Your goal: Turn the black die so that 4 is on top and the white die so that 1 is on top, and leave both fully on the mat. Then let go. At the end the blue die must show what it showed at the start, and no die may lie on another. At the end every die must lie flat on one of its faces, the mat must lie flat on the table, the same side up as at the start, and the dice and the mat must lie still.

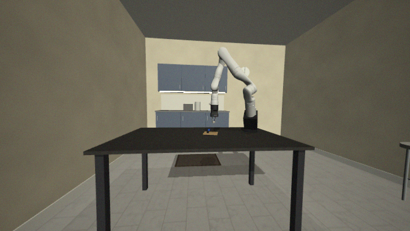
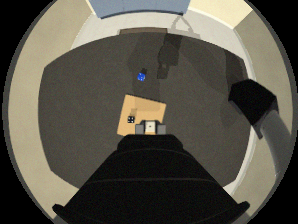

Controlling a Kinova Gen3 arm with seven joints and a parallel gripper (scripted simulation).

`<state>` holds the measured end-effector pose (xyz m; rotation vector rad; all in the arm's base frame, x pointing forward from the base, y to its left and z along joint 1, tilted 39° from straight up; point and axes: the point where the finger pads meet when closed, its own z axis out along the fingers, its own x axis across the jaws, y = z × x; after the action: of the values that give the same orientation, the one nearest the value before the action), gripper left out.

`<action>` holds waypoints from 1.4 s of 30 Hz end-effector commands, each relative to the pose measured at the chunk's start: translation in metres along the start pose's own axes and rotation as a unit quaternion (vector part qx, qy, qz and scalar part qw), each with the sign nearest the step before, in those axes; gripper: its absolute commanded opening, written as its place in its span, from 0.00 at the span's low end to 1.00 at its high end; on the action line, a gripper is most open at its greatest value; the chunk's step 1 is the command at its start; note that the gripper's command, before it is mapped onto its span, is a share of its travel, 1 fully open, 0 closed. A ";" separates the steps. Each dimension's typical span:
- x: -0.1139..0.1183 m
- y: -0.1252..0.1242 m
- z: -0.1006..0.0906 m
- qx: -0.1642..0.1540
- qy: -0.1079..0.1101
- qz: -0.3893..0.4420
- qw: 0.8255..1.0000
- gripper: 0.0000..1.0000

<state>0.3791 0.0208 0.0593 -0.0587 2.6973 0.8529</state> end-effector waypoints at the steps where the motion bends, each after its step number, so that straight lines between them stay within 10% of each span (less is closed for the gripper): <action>1: 0.000 0.000 0.000 0.000 0.000 0.000 1.000 0.40; 30: 0.000 0.000 0.089 0.000 0.000 0.000 1.000 0.40; 42: 0.000 0.000 0.095 0.000 0.000 0.000 1.000 0.40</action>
<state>0.4065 0.0738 -0.0146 -0.0563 2.6966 0.8510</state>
